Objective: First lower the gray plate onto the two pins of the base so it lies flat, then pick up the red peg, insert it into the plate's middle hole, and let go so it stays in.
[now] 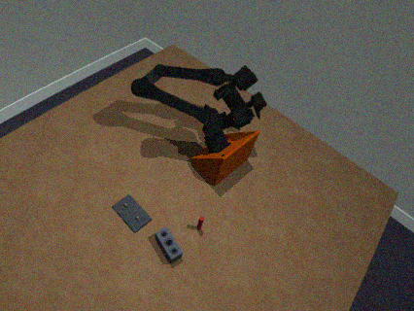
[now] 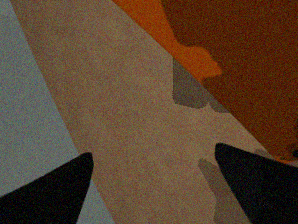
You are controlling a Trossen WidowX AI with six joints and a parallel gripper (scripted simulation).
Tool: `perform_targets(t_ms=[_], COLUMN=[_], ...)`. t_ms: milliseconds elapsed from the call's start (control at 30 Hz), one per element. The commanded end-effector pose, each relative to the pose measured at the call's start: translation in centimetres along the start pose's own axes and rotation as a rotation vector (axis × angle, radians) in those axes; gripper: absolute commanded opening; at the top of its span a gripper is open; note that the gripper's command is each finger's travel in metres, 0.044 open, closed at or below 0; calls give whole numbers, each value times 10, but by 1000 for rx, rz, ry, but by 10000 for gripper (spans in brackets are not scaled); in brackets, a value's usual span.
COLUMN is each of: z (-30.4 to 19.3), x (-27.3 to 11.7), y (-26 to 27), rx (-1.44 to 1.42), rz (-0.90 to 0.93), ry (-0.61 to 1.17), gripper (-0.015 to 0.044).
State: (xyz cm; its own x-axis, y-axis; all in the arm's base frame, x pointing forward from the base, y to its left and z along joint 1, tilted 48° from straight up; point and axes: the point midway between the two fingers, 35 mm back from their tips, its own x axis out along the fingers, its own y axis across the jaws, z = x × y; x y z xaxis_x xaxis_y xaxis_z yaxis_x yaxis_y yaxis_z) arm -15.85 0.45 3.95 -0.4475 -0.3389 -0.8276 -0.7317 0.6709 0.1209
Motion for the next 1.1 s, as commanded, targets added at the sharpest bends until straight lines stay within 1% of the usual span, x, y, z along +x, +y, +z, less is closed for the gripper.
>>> perform_targets(t_ms=[0,33,100,400,633,733,967,1067], z=[-1,-5,-12,-6,1,4,5,22], x=[0,-1,-2,0,5,8,8,1], y=[2,7,17,16,19,21,23,52], rx=[-3,-12,-45,-192,-313,-347,-350,-358], rz=[3,13,8,-279,-534,-608,-604,-470], ry=[5,20,45,45,157,216,219,186], gripper=[426,440,440,440,440,440,440,440])
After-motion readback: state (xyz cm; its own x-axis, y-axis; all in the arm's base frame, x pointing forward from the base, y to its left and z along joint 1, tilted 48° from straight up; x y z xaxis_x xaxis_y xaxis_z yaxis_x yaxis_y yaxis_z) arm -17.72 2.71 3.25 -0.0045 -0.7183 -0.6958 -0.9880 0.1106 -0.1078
